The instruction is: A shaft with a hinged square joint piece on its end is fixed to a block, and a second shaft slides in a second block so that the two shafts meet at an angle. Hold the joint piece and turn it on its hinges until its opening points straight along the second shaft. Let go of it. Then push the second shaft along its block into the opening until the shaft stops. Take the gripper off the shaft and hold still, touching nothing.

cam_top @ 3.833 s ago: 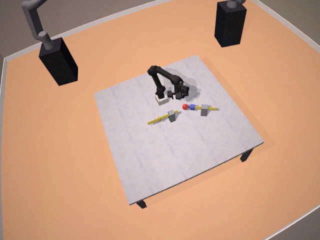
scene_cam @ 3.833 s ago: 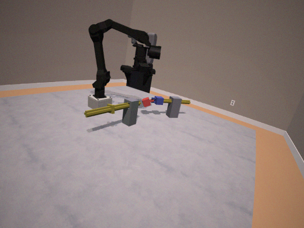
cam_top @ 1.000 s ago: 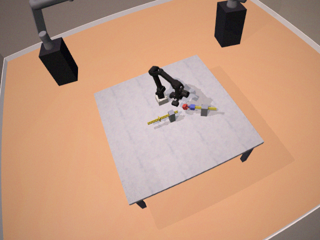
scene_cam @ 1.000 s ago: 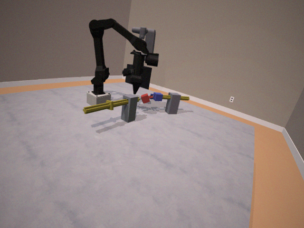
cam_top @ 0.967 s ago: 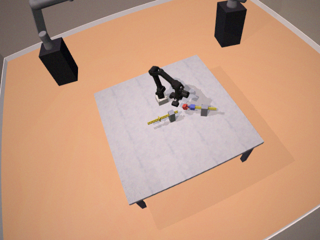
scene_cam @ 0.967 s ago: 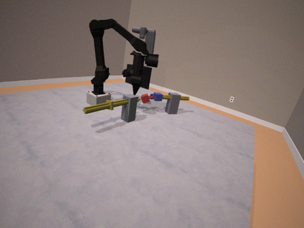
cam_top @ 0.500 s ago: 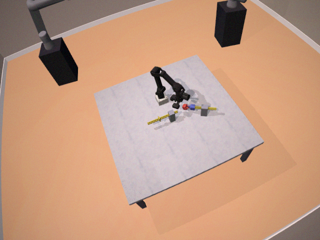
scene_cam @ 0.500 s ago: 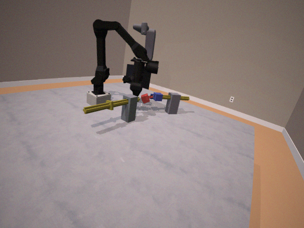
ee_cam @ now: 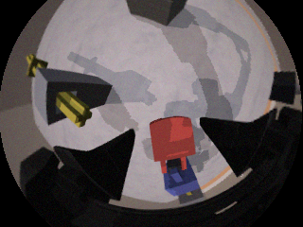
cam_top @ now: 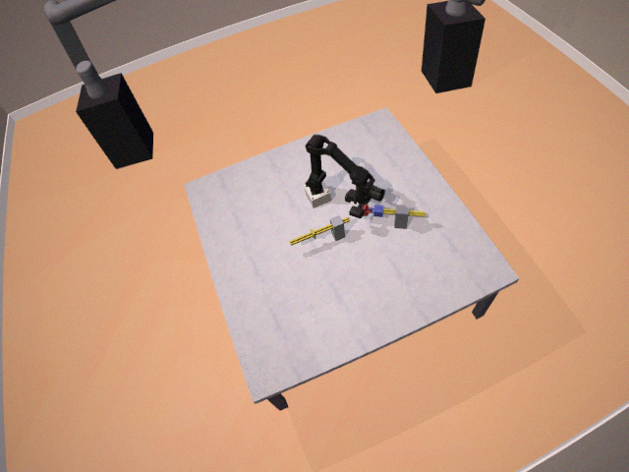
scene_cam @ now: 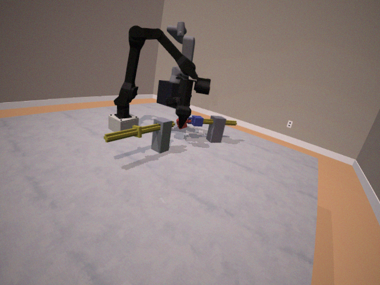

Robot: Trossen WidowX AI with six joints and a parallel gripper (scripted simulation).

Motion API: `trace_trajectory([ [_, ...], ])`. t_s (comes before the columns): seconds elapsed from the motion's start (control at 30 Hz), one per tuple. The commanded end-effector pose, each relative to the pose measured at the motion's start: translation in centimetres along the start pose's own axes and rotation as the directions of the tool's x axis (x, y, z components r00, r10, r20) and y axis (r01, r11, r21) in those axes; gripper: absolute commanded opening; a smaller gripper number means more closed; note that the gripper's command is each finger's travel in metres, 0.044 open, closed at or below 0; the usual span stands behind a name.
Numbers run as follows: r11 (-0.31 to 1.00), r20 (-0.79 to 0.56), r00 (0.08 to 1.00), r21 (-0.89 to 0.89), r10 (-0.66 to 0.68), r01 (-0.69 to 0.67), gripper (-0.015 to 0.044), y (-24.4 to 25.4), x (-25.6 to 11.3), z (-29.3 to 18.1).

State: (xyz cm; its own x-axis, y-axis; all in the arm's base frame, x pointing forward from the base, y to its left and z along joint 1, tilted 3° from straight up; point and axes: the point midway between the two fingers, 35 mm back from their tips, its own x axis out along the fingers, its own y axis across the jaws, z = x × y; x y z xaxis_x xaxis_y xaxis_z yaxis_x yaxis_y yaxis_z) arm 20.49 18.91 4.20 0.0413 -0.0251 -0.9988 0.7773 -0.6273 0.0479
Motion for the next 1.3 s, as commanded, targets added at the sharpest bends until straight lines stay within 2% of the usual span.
trace_trajectory([
  [0.0,1.0,-0.001,1.0,0.006,0.003,-0.003,0.044,0.0,0.1,-0.6],
  [0.67,1.0,-0.001,1.0,0.006,0.003,-0.003,0.044,0.1,3.0,-0.8],
  [1.0,1.0,-0.001,1.0,0.006,0.003,-0.003,0.0182,0.1,3.0,-0.8],
  [1.27,1.0,-0.001,1.0,0.006,0.003,-0.003,0.0182,0.1,3.0,-0.8],
])
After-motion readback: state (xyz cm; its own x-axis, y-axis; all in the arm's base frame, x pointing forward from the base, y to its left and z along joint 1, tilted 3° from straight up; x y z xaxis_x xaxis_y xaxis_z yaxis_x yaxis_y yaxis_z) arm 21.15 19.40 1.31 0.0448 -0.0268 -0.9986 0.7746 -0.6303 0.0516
